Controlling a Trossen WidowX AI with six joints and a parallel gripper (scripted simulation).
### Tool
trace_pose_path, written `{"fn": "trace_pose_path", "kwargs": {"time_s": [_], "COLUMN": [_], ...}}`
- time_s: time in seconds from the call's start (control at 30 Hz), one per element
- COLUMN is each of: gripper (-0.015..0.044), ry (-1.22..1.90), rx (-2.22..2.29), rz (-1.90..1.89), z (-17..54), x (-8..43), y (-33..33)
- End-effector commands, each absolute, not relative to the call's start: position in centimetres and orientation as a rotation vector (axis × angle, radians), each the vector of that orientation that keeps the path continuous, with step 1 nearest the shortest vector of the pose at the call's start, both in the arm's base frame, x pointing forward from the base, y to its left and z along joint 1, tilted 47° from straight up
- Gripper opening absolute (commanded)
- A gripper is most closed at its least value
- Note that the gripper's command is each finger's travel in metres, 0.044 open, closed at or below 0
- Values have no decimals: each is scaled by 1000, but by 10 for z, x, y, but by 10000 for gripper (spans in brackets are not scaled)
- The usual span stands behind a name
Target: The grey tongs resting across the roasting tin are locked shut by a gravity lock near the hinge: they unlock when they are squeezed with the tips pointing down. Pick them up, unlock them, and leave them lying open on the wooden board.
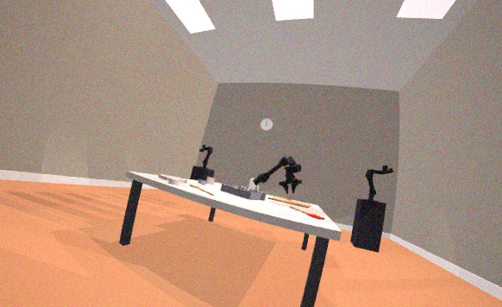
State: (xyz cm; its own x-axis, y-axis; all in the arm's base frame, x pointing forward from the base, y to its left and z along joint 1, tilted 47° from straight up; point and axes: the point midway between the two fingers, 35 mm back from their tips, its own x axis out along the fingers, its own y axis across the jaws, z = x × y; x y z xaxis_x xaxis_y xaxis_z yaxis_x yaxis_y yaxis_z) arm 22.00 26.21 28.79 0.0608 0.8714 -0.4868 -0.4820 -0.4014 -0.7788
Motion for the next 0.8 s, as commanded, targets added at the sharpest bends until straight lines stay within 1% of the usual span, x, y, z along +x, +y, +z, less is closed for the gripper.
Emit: {"fn": "trace_pose_path", "kwargs": {"time_s": [0.0, 0.23, 0.33, 0.47, 0.77], "gripper": [260, 260, 260, 260, 260], "ry": [-301, -104, -57, -73, -83], "rx": [-1447, -1687, -1748, -1786, -1785], "rz": [1587, 1743, 1868, 2095, 2142], "z": [240, 165, 136, 103, 97], "x": [271, 321, 330, 329, 329], "y": [231, 164, 133, 93, 85]}}
